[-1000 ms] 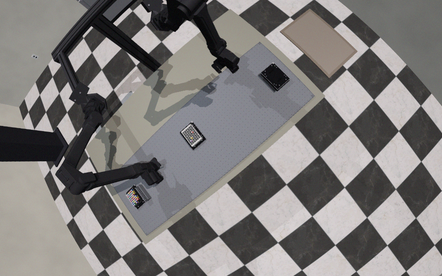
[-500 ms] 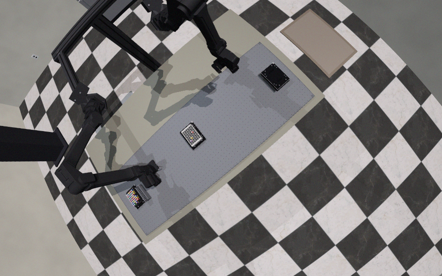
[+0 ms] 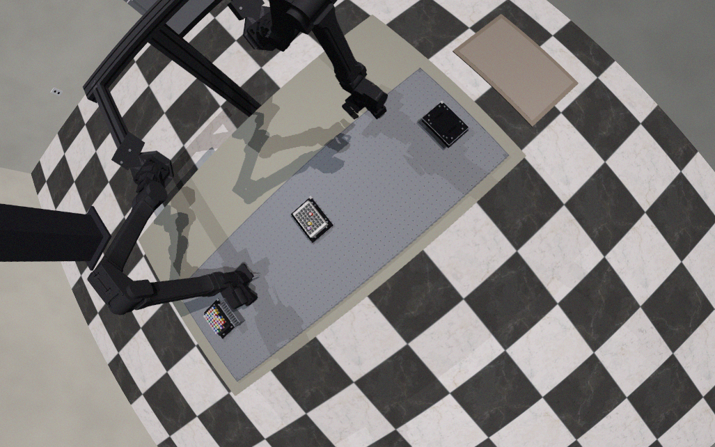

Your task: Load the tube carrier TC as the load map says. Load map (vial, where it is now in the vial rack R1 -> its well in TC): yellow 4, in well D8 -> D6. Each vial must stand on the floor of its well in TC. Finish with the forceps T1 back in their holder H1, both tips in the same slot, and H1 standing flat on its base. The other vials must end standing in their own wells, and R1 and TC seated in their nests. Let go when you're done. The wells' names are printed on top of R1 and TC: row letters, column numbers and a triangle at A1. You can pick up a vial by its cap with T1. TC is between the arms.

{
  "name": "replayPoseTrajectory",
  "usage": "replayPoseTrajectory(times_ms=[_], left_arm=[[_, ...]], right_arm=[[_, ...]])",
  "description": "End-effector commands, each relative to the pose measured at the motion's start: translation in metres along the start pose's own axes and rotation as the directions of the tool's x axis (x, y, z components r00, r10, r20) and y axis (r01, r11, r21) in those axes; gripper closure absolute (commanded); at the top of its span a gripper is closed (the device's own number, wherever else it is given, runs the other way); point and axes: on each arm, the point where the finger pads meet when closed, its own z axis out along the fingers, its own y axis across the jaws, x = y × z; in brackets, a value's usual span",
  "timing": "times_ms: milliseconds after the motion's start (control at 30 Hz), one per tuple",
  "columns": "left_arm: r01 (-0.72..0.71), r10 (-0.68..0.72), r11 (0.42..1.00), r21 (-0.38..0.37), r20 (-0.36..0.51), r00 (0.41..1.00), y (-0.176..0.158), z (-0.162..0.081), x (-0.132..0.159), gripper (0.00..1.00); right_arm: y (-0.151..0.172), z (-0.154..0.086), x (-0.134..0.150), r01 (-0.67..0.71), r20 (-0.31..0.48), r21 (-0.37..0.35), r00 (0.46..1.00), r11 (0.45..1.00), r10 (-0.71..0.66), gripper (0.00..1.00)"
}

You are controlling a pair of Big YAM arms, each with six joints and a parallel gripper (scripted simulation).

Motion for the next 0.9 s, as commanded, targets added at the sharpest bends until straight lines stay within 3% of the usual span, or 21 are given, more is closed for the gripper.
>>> replayPoseTrajectory(times_ms=[0,867], left_arm=[[-0.012,0.013,1.000,-0.015,0.049,0.999,0.006,-0.007,-0.015,0.00],[-0.012,0.013,1.000,-0.015,0.049,0.999,0.006,-0.007,-0.015,0.00]], right_arm=[[-0.016,-0.012,-0.014,0.011,0.026,0.017,1.000,1.000,-0.011,0.93],[-0.052,-0.014,-0.015,0.012,0.023,0.018,1.000,1.000,-0.013,0.93]])
